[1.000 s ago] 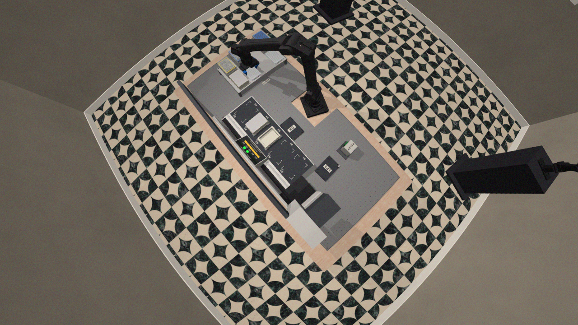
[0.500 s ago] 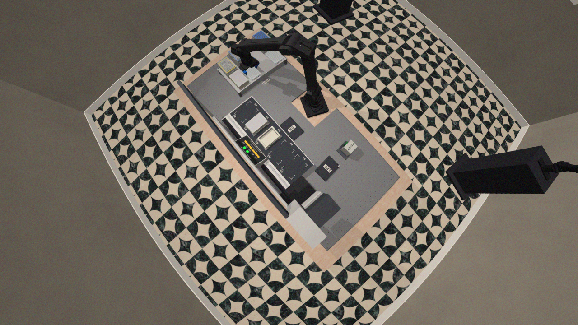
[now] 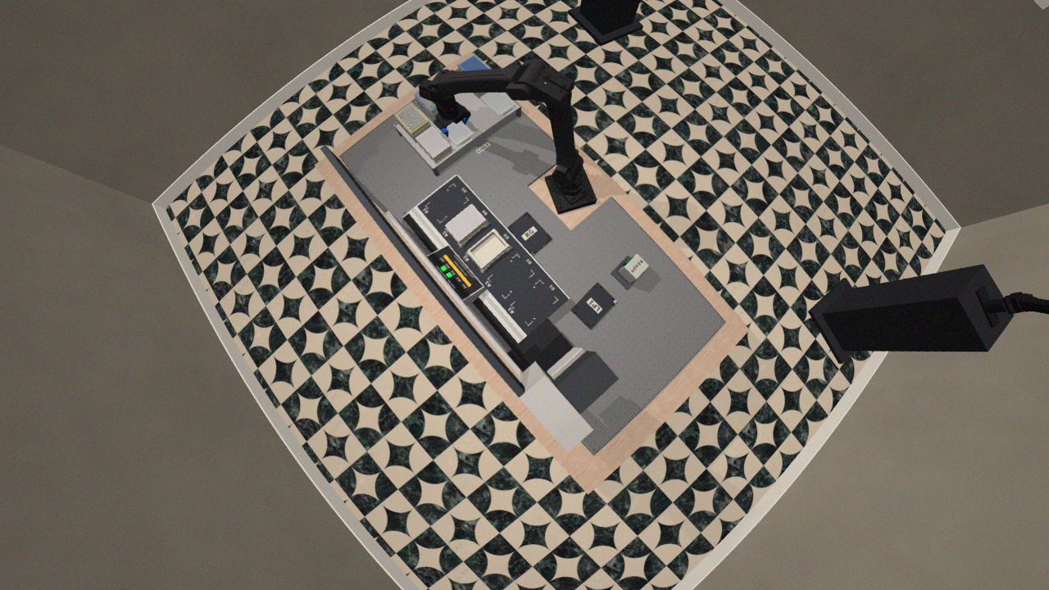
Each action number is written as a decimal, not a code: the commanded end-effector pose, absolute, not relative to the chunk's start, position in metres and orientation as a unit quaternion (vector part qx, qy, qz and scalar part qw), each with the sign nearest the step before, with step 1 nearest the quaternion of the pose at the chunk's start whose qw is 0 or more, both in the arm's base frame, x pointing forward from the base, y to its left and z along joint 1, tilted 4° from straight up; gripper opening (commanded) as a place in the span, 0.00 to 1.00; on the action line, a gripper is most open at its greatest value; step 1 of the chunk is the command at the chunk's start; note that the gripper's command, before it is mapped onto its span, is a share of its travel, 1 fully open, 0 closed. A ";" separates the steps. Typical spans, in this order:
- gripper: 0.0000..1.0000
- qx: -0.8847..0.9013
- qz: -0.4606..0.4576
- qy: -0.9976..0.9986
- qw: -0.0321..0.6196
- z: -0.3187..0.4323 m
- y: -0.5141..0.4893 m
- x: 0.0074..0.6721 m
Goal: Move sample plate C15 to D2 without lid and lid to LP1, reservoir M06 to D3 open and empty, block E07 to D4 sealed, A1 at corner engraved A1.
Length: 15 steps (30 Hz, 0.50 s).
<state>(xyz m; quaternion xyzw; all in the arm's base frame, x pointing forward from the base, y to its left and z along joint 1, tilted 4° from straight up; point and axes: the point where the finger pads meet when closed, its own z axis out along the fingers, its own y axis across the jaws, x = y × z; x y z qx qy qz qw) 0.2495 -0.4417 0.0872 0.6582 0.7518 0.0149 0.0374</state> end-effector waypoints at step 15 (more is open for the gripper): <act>0.00 0.654 0.011 0.755 0.050 0.101 -0.453 0.265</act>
